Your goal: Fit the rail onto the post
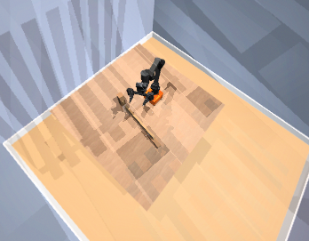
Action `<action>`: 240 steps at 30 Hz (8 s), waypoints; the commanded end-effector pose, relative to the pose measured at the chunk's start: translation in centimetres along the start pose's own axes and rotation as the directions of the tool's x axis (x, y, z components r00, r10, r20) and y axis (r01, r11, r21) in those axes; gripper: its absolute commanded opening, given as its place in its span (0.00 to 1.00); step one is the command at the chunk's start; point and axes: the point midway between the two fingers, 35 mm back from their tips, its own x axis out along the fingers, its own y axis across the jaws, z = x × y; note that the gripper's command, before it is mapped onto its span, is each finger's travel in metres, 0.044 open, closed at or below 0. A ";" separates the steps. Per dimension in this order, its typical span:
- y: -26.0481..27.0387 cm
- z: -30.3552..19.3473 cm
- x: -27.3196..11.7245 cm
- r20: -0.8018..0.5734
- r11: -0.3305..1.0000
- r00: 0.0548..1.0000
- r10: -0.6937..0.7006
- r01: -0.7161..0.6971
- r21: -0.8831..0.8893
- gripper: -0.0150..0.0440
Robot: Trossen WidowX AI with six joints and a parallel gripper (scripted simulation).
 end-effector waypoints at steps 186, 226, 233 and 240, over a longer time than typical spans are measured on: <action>-19.8 -39.9 -11.8 -0.978 0.538 -0.079 -0.193 -0.842 -0.038 0.25; -19.6 -39.8 -11.9 -0.978 0.538 -0.080 -0.193 -0.842 -0.037 0.25; -19.6 -39.7 -11.9 -0.978 0.538 -0.080 -0.193 -0.842 -0.037 0.25; -19.8 -39.8 -12.0 -0.978 0.538 -0.080 -0.193 -0.842 -0.037 0.25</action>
